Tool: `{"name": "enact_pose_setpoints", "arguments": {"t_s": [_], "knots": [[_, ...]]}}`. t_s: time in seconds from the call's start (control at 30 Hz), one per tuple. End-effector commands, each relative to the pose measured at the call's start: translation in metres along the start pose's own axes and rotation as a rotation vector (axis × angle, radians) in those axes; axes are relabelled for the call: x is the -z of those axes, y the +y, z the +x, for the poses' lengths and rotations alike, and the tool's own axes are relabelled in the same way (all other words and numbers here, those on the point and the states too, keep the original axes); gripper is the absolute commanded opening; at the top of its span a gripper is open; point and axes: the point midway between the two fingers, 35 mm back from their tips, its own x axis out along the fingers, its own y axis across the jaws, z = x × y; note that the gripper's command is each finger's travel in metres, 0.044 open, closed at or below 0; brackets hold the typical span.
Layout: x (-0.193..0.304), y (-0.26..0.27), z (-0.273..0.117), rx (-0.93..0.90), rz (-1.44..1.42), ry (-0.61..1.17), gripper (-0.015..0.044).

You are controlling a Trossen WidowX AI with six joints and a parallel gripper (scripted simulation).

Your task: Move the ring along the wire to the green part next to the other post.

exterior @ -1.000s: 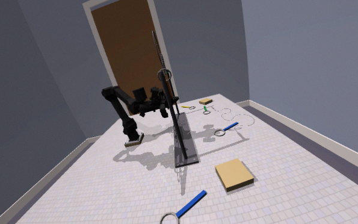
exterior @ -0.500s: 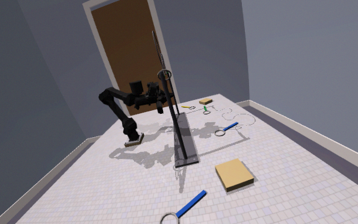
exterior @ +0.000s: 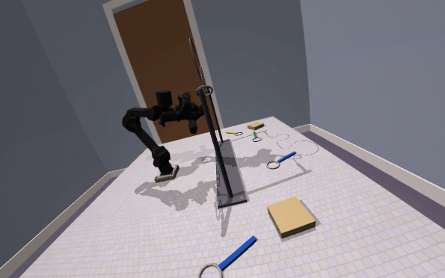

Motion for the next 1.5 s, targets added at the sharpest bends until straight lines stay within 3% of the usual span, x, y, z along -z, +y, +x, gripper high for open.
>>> {"name": "enact_pose_setpoints", "arguments": {"t_s": [0.0, 0.33, 1.47], "knots": [[-0.003, 0.015, -0.008, -0.030, 0.061, 0.039, -0.0150], [-0.010, 0.052, -0.029, -0.128, 0.276, 0.172, -0.0150], [-0.066, 0.135, -0.046, -0.386, 0.851, 0.149, -0.0150]]}}
